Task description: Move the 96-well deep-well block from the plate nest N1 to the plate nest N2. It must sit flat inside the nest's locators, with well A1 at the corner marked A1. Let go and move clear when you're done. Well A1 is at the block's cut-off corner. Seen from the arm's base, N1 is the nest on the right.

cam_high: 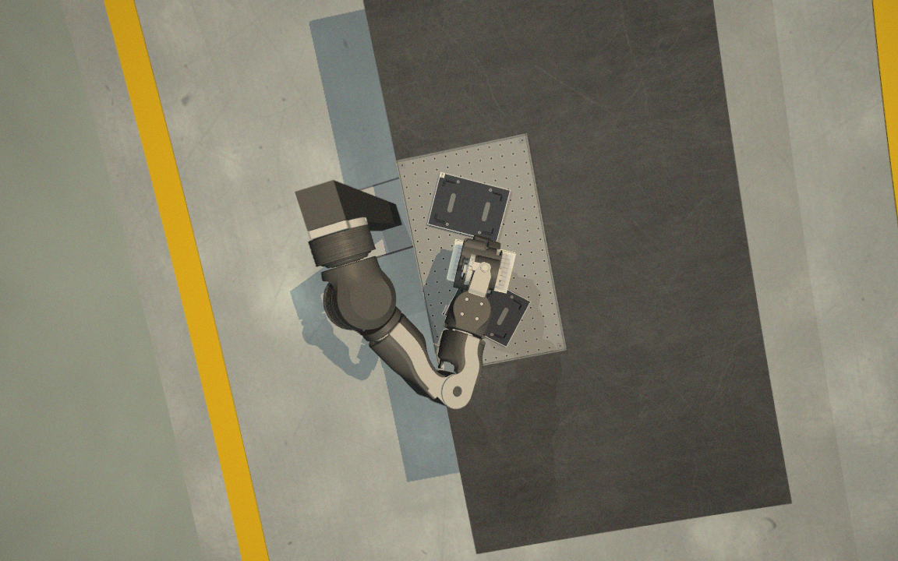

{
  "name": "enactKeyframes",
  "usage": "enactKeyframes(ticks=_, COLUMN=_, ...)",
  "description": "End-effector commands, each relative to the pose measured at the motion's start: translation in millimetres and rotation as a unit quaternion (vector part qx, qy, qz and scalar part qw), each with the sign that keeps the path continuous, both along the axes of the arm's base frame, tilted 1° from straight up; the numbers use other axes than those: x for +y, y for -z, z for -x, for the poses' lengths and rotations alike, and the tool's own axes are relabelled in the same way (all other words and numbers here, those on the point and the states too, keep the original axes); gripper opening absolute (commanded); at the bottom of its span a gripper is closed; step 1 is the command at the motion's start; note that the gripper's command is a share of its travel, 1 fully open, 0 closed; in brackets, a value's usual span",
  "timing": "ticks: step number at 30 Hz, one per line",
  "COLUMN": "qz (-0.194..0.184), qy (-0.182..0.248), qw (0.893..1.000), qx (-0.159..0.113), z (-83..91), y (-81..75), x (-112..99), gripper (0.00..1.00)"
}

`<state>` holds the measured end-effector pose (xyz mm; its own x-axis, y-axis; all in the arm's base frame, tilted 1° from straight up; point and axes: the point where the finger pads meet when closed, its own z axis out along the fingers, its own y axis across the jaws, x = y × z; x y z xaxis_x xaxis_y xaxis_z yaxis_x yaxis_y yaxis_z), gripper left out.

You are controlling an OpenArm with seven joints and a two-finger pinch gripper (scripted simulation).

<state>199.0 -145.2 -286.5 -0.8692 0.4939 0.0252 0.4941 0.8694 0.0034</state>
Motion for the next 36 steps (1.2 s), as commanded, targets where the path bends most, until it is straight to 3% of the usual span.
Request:
enactKeyframes(ticks=1, qz=0.007, qy=0.014, qw=1.000, qx=-0.002, z=-1.5, y=-2.0, x=7.2, gripper=0.00)
enactKeyframes(ticks=2, qz=0.007, qy=0.014, qw=1.000, qx=-0.002, z=-2.3, y=-1.9, x=15.2, gripper=0.00)
enactKeyframes(ticks=14, qz=0.007, qy=0.014, qw=1.000, qx=-0.002, z=-2.3, y=-1.9, x=15.2, gripper=0.00)
enactKeyframes(ticks=19, qz=0.007, qy=0.014, qw=1.000, qx=-0.002, z=-6.2, y=-1.1, x=55.5, gripper=0.00)
enactKeyframes(ticks=31, qz=0.007, qy=0.014, qw=1.000, qx=-0.002, z=-6.2, y=-1.1, x=55.5, gripper=0.00)
enactKeyframes(ticks=36, qz=0.006, qy=0.014, qw=1.000, qx=-0.002, z=-10.4, y=-0.7, x=96.0, gripper=0.00)
